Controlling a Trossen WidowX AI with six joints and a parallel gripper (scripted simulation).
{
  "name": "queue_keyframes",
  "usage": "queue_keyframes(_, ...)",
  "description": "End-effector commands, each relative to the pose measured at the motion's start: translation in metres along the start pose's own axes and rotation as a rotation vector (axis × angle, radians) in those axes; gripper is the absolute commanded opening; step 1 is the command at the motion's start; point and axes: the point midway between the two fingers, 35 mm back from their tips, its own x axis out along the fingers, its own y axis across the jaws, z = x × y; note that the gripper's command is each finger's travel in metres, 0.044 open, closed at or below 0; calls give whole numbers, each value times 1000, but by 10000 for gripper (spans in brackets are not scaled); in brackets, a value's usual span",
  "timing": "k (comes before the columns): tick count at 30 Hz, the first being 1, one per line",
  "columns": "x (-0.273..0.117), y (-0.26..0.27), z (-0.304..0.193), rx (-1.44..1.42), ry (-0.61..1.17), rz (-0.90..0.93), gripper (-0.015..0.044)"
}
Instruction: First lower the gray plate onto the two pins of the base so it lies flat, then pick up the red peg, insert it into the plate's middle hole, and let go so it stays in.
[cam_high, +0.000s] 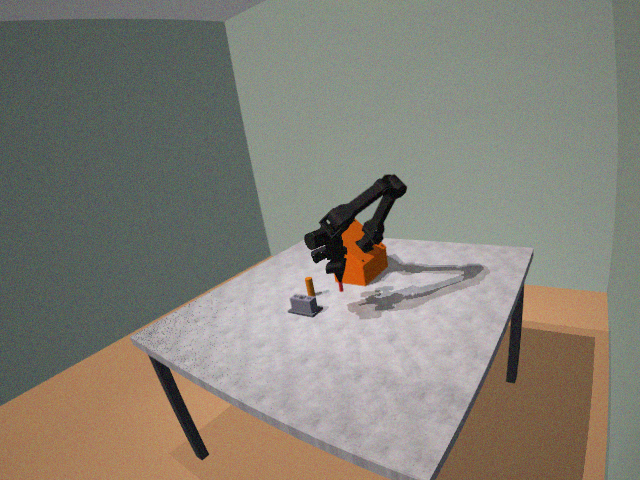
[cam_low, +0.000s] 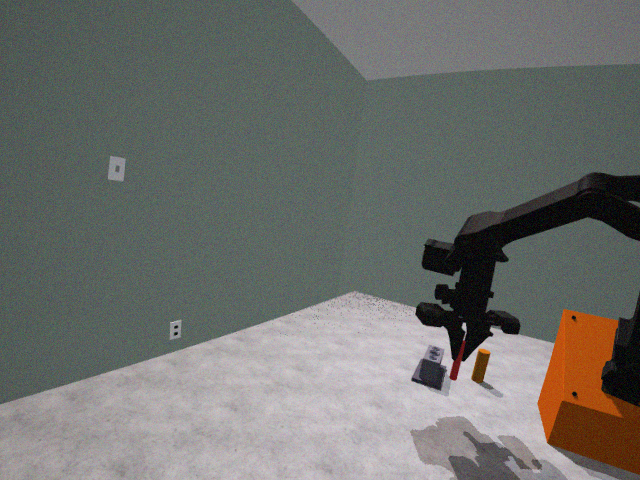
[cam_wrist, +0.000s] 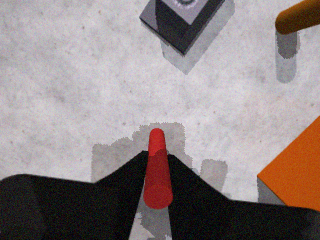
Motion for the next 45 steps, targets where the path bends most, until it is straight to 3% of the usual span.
queue_keyframes(1, 0, 1, 14, 2, -2, -3, 0)
queue_keyframes(45, 4, -17, 150, -4, -1, 5, 0)
